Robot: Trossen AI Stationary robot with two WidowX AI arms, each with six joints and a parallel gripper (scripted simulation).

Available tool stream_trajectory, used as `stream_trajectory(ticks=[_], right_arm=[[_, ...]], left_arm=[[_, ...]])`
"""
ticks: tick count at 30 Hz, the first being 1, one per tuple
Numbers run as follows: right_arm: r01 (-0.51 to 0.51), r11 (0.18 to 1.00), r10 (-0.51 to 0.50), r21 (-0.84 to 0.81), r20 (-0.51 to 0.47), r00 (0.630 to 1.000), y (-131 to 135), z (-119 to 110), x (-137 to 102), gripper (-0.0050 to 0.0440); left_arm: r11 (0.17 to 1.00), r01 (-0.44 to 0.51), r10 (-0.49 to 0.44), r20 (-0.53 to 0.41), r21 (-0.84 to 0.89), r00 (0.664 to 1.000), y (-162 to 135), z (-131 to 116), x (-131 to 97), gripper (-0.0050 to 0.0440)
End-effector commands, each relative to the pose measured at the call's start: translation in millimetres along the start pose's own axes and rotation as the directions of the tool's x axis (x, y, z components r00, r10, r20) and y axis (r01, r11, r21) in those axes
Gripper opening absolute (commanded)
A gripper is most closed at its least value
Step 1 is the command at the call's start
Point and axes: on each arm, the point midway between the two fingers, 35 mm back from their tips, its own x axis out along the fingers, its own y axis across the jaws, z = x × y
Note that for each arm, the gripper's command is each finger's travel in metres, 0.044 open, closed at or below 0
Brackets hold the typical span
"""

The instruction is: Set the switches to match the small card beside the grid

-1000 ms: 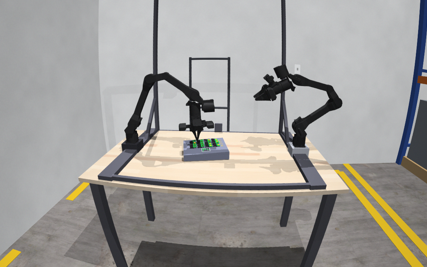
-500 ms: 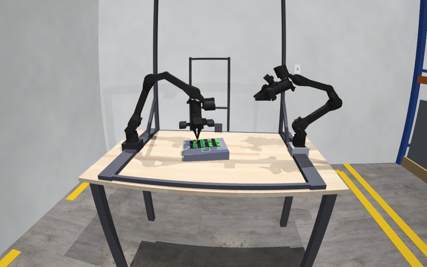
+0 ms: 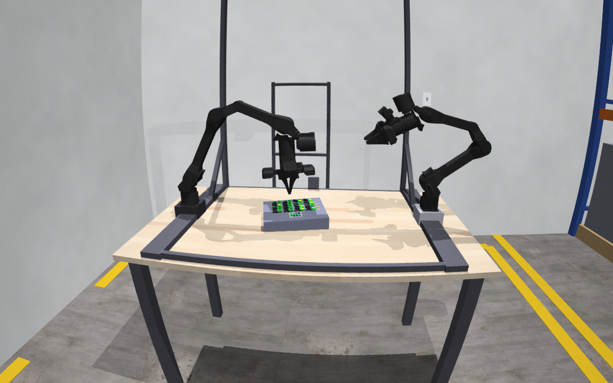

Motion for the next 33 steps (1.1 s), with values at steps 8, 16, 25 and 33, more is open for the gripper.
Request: stream_trajectory(ticks=[8,16,25,33], right_arm=[[-0.022,1.0,0.022,-0.012,-0.002,1.0,11,11,-18,-0.005],[-0.002,1.0,0.002,-0.012,-0.005,1.0,8,10,-1,-0.005],[-0.002,1.0,0.002,-0.01,-0.005,1.0,8,10,16,-0.005],[-0.002,1.0,0.002,-0.011,-0.005,1.0,9,9,23,-0.005]], left_arm=[[1.0,-0.006,0.006,0.015,-0.002,1.0,1,5,-3,0.04],[1.0,-0.006,0.006,0.015,-0.002,1.0,1,5,-3,0.04],[1.0,-0.006,0.006,0.015,-0.002,1.0,1,5,-3,0.04],[1.0,-0.006,0.006,0.015,-0.002,1.0,1,5,-3,0.04]])
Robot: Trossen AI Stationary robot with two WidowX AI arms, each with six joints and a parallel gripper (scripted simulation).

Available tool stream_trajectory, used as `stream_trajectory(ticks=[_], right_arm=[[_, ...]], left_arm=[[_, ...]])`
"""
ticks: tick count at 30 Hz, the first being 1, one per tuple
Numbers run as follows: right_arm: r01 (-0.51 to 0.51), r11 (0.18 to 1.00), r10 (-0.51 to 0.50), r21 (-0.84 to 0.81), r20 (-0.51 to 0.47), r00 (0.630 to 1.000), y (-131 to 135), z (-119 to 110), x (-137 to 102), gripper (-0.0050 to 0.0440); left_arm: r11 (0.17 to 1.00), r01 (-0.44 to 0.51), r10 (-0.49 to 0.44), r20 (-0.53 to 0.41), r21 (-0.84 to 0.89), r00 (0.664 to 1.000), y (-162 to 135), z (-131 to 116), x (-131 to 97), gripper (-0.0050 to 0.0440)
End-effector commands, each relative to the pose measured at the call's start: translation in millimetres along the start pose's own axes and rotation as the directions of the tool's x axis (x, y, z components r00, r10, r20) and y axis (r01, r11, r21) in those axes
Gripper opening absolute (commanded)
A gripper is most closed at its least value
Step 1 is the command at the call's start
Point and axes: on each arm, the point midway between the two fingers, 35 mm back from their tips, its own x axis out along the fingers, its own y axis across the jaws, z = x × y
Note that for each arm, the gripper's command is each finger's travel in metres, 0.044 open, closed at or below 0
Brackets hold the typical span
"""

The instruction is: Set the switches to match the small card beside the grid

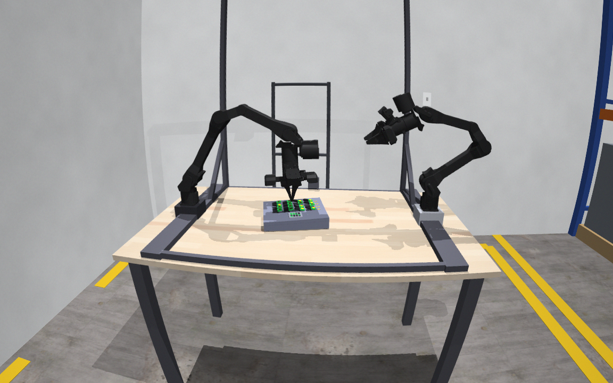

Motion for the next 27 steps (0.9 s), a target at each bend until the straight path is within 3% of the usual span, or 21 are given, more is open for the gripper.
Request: stream_trajectory(ticks=[1,27], right_arm=[[-0.017,1.0,0.017,-0.006,-0.001,1.0,3,-2,-1,-0.005],[-0.032,0.999,0.032,-0.006,0.002,0.999,0,0,17,-0.005]], left_arm=[[1.0,-0.006,0.006,0.015,-0.002,1.0,1,5,-3,0.04],[1.0,-0.006,0.006,0.015,-0.002,1.0,1,5,-3,0.04]])
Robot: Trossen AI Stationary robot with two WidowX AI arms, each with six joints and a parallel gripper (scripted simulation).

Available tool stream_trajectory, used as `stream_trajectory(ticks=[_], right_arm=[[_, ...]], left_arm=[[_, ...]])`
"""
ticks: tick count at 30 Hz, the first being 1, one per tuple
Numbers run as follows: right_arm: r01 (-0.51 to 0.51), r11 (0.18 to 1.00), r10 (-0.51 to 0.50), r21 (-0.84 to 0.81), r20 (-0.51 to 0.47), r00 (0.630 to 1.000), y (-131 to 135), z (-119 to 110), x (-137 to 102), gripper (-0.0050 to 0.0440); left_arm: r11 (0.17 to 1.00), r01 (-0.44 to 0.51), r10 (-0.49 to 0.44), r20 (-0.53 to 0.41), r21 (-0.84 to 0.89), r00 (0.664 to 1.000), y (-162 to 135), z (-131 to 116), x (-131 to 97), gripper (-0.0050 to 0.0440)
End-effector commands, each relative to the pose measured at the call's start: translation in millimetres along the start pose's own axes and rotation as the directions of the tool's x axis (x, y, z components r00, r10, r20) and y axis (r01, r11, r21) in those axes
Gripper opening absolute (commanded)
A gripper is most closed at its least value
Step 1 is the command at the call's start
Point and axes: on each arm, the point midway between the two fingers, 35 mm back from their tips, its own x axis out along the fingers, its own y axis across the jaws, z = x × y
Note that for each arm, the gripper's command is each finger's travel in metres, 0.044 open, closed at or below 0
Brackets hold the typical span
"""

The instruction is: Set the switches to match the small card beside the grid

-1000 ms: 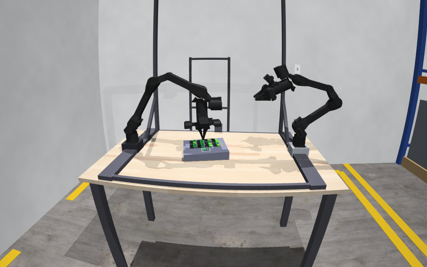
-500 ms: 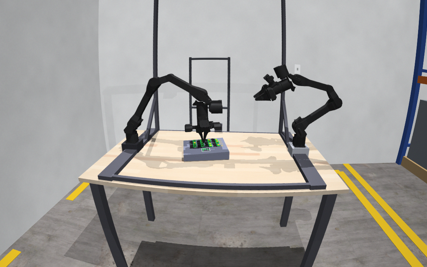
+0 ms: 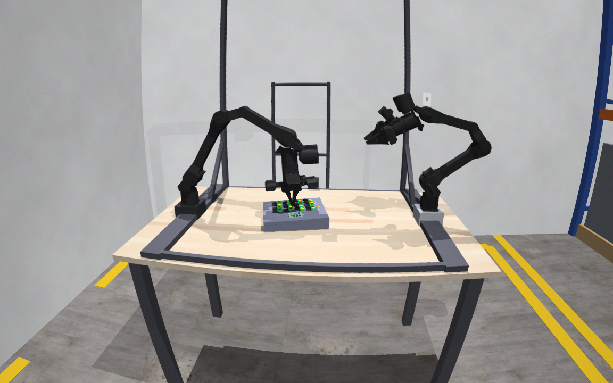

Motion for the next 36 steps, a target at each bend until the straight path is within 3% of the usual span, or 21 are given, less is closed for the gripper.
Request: stream_trajectory(ticks=[1,12,17,24,32,36], right_arm=[[-0.009,1.0,0.009,-0.003,-0.001,1.0,-2,0,-2,-0.005],[-0.008,1.0,0.008,-0.003,-0.002,1.0,-2,0,-2,-0.005],[-0.028,1.0,0.028,-0.003,0.002,1.0,9,0,-24,-0.005],[-0.028,1.0,0.028,-0.003,0.002,1.0,10,1,-26,-0.005],[-0.043,0.999,0.044,-0.004,0.008,0.999,6,27,-69,-0.005],[-0.037,0.999,0.037,-0.003,0.007,0.999,4,30,-72,-0.005]], left_arm=[[1.0,-0.006,0.006,0.015,-0.002,1.0,1,5,-3,0.04],[1.0,-0.006,0.006,0.015,-0.002,1.0,1,5,-3,0.04],[1.0,-0.006,0.006,0.015,-0.002,1.0,1,5,-3,0.04],[1.0,-0.006,0.006,0.015,-0.002,1.0,1,5,-3,0.04],[1.0,-0.006,0.006,0.015,-0.002,1.0,1,5,-3,0.04],[1.0,-0.006,0.006,0.015,-0.002,1.0,1,5,-3,0.04]])
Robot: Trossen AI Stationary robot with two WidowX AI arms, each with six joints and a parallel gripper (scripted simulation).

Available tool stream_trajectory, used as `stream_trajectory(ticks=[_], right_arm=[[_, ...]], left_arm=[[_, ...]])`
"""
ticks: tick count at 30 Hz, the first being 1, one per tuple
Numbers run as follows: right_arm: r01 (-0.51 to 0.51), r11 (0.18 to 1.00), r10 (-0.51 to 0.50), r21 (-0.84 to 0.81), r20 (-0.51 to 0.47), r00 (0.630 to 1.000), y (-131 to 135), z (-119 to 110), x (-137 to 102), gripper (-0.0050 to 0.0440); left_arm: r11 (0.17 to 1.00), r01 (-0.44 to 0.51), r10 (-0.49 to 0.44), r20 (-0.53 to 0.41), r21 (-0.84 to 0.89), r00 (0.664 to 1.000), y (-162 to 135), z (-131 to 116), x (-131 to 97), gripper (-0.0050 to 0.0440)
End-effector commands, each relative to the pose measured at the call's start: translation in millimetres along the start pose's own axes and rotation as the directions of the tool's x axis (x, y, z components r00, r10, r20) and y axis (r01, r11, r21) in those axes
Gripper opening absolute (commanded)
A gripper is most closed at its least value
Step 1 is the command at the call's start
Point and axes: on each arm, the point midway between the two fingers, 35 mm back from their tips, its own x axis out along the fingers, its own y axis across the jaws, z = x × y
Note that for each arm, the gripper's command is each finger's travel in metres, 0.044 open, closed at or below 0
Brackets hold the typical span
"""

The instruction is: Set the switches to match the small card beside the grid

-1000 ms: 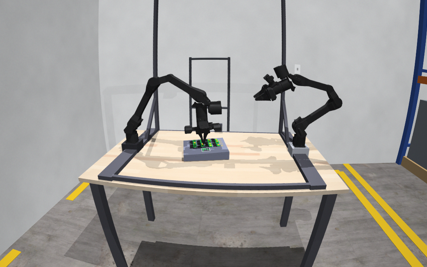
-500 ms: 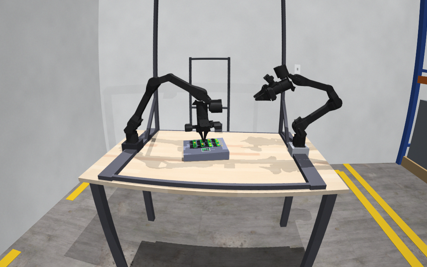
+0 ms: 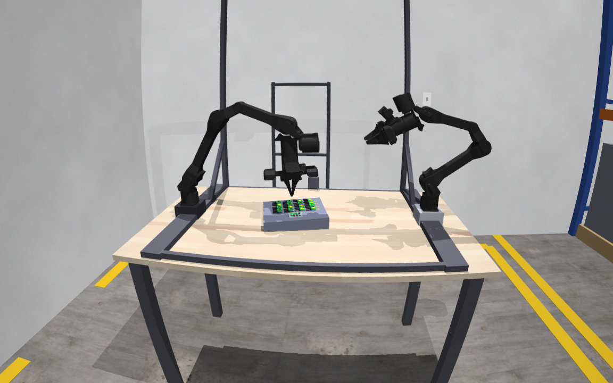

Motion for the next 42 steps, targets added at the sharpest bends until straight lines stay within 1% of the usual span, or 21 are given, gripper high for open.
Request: stream_trajectory(ticks=[1,8,10,13,20,22,37,42], right_arm=[[-0.039,0.999,0.039,-0.01,0.003,0.999,6,3,-21,-0.005],[-0.039,0.999,0.039,-0.011,0.004,0.999,6,2,-21,-0.005],[-0.015,1.0,0.015,-0.01,-0.002,1.0,4,-1,-10,-0.005],[-0.006,1.0,0.006,-0.008,-0.005,1.0,2,-1,2,-0.005],[-0.006,1.0,0.006,-0.007,-0.005,1.0,2,-1,17,-0.005],[-0.006,1.0,0.006,-0.007,-0.005,1.0,2,-1,17,-0.005],[-0.006,1.0,0.006,-0.007,-0.004,1.0,6,0,38,-0.005],[-0.022,1.0,0.022,-0.008,0.0,1.0,6,1,34,-0.005]], left_arm=[[1.0,-0.006,0.006,0.015,-0.002,1.0,1,5,-3,0.04],[1.0,-0.006,0.006,0.015,-0.002,1.0,1,5,-3,0.04],[1.0,-0.006,0.006,0.015,-0.002,1.0,1,5,-3,0.04],[1.0,-0.006,0.006,0.015,-0.002,1.0,1,5,-3,0.04],[1.0,-0.006,0.006,0.015,-0.002,1.0,1,5,-3,0.04],[1.0,-0.006,0.006,0.015,-0.002,1.0,1,5,-3,0.04],[1.0,-0.006,0.006,0.015,-0.002,1.0,1,5,-3,0.04],[1.0,-0.006,0.006,0.015,-0.002,1.0,1,5,-3,0.04]])
